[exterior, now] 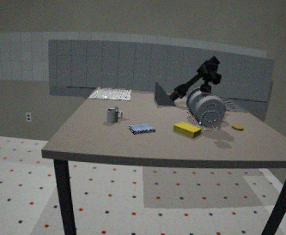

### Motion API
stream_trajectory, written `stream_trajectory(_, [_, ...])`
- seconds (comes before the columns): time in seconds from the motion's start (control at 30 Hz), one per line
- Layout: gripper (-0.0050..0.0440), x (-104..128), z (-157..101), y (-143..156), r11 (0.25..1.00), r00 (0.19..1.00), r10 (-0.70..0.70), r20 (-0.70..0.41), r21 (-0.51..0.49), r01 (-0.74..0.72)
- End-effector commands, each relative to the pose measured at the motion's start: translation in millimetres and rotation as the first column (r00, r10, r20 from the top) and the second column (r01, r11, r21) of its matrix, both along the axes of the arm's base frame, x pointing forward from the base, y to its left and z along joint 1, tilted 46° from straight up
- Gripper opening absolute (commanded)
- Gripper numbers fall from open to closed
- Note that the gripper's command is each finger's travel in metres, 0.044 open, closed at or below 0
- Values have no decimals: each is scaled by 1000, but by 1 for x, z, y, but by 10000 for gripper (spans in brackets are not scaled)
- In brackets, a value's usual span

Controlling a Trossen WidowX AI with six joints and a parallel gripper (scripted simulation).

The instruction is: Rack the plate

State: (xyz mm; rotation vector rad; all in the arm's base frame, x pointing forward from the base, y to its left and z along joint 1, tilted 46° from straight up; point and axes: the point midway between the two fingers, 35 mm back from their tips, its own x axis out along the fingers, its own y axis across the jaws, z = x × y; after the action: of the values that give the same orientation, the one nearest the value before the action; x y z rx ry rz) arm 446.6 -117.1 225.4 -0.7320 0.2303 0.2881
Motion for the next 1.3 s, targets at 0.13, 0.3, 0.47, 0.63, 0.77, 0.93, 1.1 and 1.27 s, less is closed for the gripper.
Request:
stream_trajectory(0.13, [440, 1, -11, -9, 1000, 1000, -2, -6, -4, 2])
stream_trajectory(0.3, [440, 1, -15, -14, 1000, 1000, -3, -6, -8, 3])
stream_trajectory(0.47, [440, 0, -18, -17, 1000, 1000, -4, -5, -10, 4])
stream_trajectory(0.63, [440, 0, -23, -22, 1000, 1000, -4, -5, -14, 4])
stream_trajectory(0.77, [440, 0, -26, -26, 1000, 1000, -5, -5, -16, 5])
stream_trajectory(0.93, [440, 0, -29, -29, 1000, 1000, -5, -4, -19, 5])
stream_trajectory(1.1, [440, -1, -34, -34, 1000, 1000, -6, -4, -22, 6])
stream_trajectory(1.27, [440, -2, -38, -38, 1000, 1000, -7, -3, -26, 7])
